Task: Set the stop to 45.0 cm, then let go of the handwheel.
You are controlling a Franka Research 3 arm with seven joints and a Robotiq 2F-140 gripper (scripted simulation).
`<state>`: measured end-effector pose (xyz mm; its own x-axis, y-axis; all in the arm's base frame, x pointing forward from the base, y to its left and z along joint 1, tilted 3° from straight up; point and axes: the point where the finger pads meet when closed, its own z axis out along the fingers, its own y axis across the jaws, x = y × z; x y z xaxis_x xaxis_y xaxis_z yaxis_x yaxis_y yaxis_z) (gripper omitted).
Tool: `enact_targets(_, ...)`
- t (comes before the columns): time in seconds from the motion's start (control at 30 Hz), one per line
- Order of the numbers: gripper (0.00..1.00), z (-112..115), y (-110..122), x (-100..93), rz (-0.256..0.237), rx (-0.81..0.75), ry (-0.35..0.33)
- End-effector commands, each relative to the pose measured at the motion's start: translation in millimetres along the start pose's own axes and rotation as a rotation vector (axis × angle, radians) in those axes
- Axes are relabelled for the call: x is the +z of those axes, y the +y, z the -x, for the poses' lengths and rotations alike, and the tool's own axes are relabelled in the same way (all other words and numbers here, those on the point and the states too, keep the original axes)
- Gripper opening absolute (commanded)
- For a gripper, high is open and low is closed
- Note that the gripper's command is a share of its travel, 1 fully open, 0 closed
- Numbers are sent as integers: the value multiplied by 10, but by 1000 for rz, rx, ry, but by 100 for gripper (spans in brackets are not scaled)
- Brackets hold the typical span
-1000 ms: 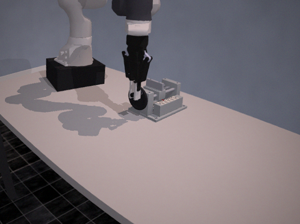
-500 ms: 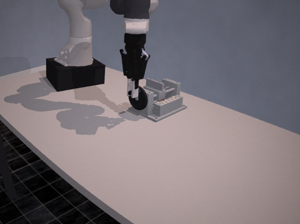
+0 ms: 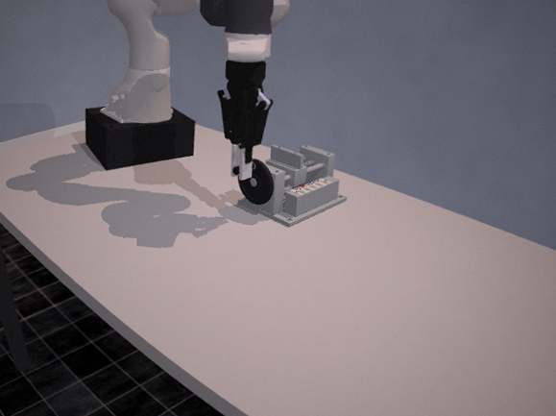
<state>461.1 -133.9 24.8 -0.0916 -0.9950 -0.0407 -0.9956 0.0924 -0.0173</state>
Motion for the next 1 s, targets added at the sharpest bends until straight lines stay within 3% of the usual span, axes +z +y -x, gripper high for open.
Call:
enact_targets(0.0,4,3,74,36,6,-5,-3)
enact_targets(0.4,4,3,196,116,6,-5,-3)
enact_targets(0.97,4,3,292,372,6,-5,-3)
